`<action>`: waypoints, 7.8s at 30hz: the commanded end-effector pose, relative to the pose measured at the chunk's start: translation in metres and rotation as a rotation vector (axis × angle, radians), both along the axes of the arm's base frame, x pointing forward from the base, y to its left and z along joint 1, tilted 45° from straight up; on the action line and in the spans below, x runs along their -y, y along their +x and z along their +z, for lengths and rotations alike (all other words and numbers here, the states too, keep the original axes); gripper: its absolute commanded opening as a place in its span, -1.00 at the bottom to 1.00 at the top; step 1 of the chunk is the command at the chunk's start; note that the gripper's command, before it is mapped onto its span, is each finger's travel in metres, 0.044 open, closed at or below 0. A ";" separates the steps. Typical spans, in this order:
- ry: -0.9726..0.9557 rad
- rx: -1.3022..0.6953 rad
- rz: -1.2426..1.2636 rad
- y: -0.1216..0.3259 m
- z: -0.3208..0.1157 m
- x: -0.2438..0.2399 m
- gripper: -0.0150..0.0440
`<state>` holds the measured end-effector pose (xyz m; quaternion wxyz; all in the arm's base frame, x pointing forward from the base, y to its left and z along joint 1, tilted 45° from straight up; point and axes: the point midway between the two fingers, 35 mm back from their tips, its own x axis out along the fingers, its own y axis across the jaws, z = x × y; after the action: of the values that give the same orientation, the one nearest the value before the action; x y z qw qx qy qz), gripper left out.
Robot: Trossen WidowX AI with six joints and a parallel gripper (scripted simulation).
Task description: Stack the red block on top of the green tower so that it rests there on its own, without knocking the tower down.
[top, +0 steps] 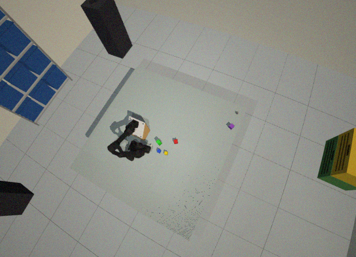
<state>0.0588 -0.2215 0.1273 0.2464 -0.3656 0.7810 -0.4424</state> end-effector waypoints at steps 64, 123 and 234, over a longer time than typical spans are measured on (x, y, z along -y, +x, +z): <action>0.723 0.155 0.710 0.323 -0.204 -0.193 1.00; 0.721 0.154 0.710 0.323 -0.230 -0.167 -0.25; 0.723 0.147 0.707 0.183 -0.136 -0.154 -0.49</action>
<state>0.2419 -0.0667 -0.0081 0.5475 -0.4646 0.6936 -0.0581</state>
